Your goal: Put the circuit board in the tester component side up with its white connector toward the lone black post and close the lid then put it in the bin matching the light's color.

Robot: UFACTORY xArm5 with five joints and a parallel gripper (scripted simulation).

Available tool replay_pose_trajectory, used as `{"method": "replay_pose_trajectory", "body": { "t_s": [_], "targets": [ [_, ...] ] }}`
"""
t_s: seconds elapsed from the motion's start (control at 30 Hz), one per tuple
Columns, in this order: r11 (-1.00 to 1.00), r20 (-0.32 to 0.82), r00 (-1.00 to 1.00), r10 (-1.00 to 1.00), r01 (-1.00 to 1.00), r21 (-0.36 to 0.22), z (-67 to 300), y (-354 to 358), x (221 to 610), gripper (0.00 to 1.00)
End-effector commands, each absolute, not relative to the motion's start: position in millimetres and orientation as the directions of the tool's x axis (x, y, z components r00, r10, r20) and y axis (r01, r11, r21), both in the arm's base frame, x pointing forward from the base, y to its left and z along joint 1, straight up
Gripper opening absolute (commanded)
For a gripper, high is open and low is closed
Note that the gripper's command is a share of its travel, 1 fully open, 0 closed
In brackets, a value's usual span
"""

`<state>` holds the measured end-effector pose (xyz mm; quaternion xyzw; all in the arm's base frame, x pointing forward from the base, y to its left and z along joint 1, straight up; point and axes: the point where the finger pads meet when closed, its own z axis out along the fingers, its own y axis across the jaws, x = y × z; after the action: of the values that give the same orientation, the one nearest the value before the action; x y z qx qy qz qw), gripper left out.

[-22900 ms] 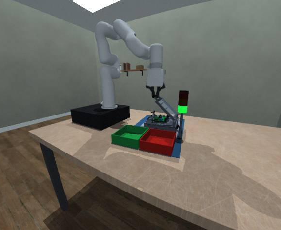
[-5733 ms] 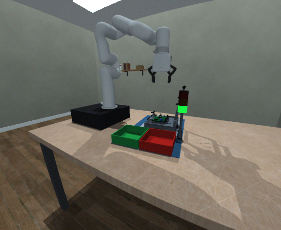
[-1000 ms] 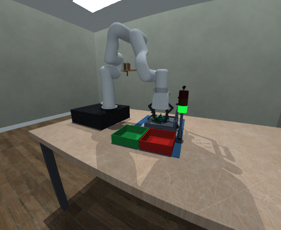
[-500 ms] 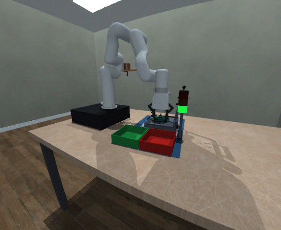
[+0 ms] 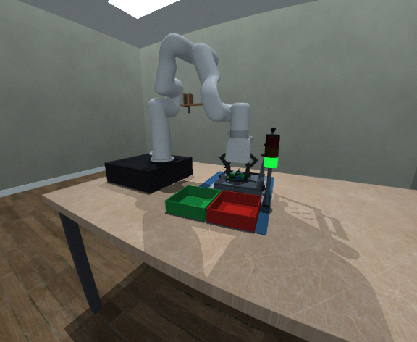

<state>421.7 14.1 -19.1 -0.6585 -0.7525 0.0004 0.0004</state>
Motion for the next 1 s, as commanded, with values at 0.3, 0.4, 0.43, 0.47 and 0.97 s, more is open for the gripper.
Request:
{"method": "replay_pose_trajectory", "body": {
  "t_s": [0.3, 0.4, 0.43, 0.47, 0.97],
  "targets": [
    [0.133, 0.0, -0.133, 0.991, 0.991, 0.002, -15.6, 14.2, 422.9, 0.79],
    [0.133, 0.0, -0.133, 0.991, 0.991, 0.002, -15.2, 14.2, 422.9, 0.79],
    [0.133, 0.0, -0.133, 0.991, 0.991, 0.002, -14.7, 14.2, 422.9, 0.79],
    [0.133, 0.0, -0.133, 0.991, 0.991, 0.002, -14.4, 14.2, 422.9, 0.79],
    [0.133, 0.0, -0.133, 0.991, 0.991, 0.002, -11.6, 14.2, 422.9, 0.79]
  ]
}}
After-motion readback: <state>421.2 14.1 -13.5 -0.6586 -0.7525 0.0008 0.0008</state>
